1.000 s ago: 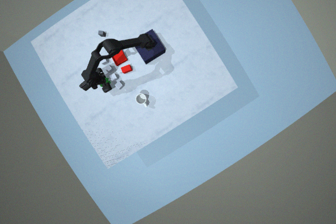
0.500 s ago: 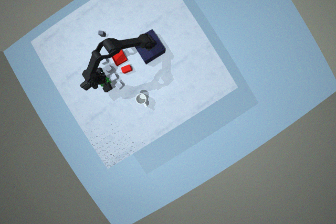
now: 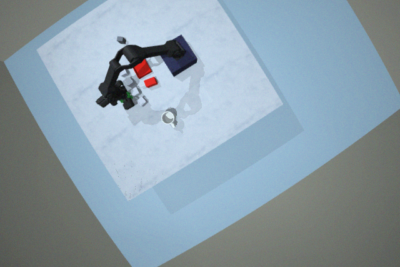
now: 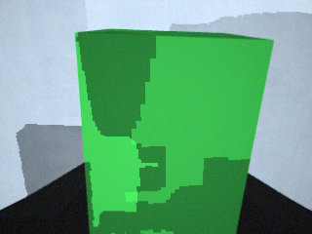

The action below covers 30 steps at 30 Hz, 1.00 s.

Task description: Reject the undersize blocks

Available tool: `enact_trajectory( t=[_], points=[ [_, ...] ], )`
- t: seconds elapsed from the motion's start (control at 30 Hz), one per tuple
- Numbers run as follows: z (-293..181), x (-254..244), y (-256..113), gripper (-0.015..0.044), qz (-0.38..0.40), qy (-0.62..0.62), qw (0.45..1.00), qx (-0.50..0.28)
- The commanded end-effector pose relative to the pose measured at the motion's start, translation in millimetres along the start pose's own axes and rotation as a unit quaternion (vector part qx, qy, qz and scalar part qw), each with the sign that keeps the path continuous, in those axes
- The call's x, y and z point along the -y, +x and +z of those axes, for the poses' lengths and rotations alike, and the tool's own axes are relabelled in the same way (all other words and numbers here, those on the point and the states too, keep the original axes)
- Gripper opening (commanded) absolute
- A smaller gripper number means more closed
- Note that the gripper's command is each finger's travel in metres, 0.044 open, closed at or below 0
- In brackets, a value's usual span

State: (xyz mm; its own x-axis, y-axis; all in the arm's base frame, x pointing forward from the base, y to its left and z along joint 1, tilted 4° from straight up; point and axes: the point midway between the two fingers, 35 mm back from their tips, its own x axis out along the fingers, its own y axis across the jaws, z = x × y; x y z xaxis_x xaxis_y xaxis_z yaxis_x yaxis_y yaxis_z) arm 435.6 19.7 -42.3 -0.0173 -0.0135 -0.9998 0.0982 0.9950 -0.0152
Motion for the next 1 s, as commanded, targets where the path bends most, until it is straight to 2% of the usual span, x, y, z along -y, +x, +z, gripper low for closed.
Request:
enact_trajectory(
  t=[0.0, 0.97],
  points=[
    [-1.8, 0.1, -1.3, 0.0, 0.0, 0.002, 1.0, 0.001],
    [-9.2, 0.0, -0.7, 0.0, 0.0, 0.002, 1.0, 0.001]
  ],
)
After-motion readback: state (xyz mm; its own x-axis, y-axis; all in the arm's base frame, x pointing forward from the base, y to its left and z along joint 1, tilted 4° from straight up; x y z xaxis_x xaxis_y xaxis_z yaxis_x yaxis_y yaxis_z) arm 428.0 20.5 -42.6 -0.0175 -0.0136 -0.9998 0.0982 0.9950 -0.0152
